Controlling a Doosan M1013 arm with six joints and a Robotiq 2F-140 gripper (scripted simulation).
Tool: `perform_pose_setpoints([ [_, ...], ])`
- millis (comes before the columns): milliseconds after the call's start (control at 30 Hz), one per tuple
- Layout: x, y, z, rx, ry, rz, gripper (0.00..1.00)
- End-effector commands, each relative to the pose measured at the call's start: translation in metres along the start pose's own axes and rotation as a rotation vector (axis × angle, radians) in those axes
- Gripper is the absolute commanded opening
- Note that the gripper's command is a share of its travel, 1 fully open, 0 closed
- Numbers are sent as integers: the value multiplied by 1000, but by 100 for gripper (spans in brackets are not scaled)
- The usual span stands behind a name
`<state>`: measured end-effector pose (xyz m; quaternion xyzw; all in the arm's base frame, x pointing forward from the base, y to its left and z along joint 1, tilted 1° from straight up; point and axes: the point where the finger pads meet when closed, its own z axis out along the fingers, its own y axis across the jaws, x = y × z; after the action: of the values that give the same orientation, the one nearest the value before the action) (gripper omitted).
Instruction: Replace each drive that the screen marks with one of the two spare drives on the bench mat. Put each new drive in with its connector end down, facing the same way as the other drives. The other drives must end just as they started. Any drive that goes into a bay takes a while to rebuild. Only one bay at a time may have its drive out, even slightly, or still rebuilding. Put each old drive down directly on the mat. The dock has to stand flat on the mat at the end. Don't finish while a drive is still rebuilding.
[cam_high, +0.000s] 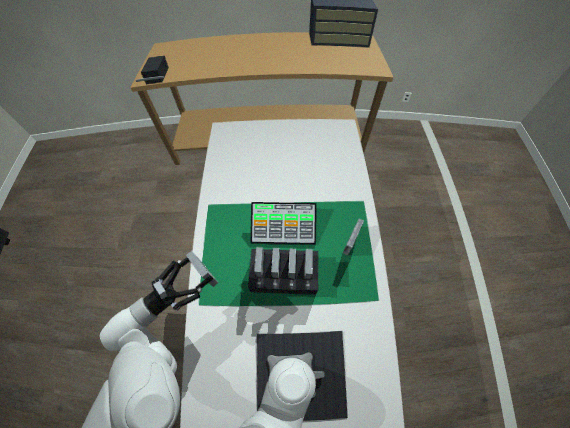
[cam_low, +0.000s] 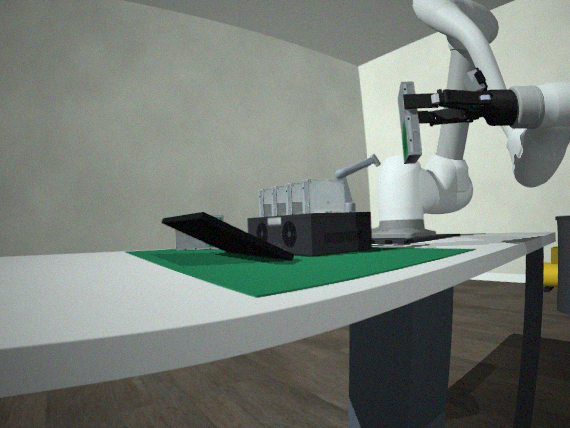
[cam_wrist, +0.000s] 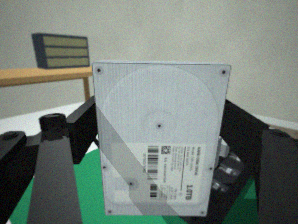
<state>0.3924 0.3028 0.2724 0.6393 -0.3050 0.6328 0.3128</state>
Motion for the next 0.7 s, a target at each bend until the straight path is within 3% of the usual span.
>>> perform_pose_setpoints([
  [0, 0, 3, 0, 0, 0, 1, 10],
  [667, 0, 16, 3, 0, 0, 1, 10],
])
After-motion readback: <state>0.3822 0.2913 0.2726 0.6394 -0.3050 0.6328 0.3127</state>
